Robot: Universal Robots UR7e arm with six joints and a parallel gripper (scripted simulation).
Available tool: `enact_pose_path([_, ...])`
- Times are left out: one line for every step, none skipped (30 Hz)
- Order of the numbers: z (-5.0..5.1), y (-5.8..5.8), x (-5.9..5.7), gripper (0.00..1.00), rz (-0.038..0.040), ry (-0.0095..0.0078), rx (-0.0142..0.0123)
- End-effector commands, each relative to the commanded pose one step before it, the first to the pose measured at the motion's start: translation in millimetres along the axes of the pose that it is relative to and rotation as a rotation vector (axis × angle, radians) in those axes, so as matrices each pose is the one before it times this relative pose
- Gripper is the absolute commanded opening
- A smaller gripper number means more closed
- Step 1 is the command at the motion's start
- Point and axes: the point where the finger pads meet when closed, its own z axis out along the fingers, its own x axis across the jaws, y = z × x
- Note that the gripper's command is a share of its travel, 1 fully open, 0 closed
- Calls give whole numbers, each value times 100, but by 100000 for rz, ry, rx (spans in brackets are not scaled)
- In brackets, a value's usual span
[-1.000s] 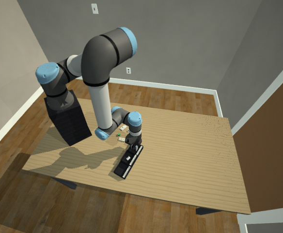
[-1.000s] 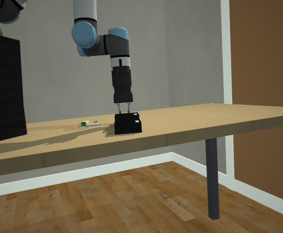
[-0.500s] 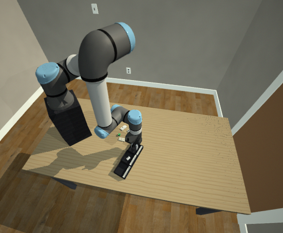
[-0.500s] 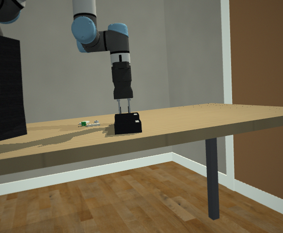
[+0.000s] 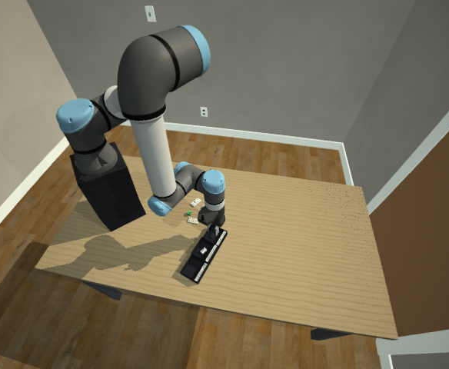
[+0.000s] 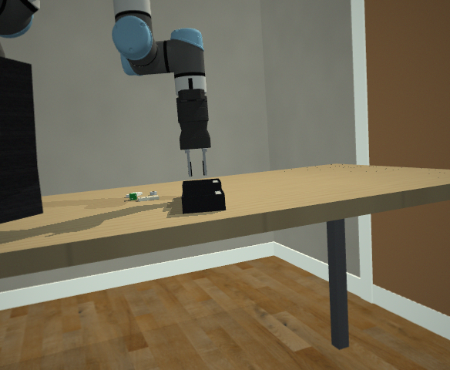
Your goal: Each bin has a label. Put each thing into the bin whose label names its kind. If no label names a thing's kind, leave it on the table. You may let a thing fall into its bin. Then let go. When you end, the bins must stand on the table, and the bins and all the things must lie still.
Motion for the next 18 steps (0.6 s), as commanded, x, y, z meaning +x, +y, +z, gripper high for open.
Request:
enact_pose_path([-1751,-94,92,64,158,109,-59])
enact_pose_path([0,12,2,64,-16,2,-1])
enact_pose_path([1,14,3,64,-21,2,-1])
enact_pose_path([0,13,2,64,-18,2,-1])
enact_pose_path([0,10,2,64,-14,2,-1])
enact_pose_path([0,7,1,64,-9,1,-1])
enact_pose_path([0,4,1,64,-3,1,0])
enact_pose_path([0,1,0,64,1,0,0])
enact_pose_path([8,2,3,64,2,-3,0])
enact_pose_path([-3,0,-4,64,2,-4,0])
enact_pose_path([51,20,-134,64,-70,-169,22])
enact_pose_path([-1,0,0,64,0,0,0])
enact_pose_path([-1,0,0,64,0,0,0])
enact_pose_path([0,0,0,64,0,0,0])
enact_pose_path([0,0,0,64,0,0,0])
enact_pose_path([0,0,0,64,0,0,0])
enact_pose_path([0,0,-1,64,0,1,0])
enact_pose_path([0,0,0,64,0,0,0])
